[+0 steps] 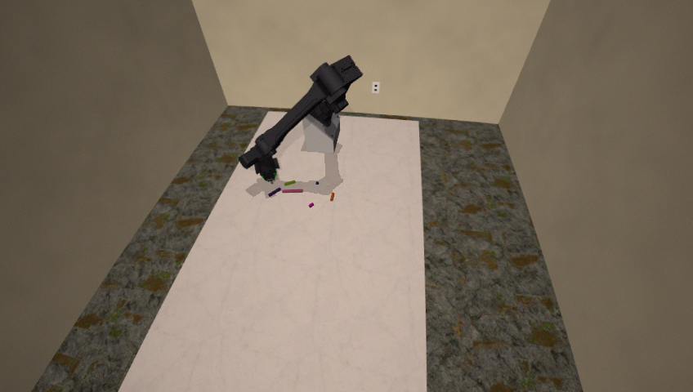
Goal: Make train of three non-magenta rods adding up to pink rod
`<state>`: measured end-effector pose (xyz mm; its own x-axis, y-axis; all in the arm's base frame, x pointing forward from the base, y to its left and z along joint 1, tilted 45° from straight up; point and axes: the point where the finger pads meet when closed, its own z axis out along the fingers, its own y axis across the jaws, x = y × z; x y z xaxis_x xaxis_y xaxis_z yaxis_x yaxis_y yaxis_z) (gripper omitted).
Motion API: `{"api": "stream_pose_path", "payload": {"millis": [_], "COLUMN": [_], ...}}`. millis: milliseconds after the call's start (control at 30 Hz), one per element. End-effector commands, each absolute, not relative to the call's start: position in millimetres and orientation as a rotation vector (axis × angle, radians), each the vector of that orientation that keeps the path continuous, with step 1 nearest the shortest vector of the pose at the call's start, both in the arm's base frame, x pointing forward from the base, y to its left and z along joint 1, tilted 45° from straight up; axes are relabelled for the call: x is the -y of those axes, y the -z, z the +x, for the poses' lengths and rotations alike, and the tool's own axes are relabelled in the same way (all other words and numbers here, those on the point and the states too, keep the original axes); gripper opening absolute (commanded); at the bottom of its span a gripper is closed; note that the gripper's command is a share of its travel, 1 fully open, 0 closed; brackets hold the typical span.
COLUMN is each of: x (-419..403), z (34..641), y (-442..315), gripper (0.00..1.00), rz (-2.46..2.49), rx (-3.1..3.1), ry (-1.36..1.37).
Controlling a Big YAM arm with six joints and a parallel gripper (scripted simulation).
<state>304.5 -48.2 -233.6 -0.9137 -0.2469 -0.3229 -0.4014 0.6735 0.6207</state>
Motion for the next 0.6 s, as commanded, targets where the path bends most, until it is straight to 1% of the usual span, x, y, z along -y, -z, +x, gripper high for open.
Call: {"api": "stream_pose_path", "payload": {"millis": [0,67,100,567], "x": [50.7,50.7,50.7,50.7], "z": [307.7,307.7,307.7,307.7], "y": [233.5,233.5,233.5,233.5], "gripper": [0.23,0.23,0.04,0.04], "rz": [-0.511,-0.511,-0.511,-0.511], "rx": [-2.668,-2.668,-2.668,-2.668], "ry": [-1.06,-1.06,-1.06,-1.06]}}
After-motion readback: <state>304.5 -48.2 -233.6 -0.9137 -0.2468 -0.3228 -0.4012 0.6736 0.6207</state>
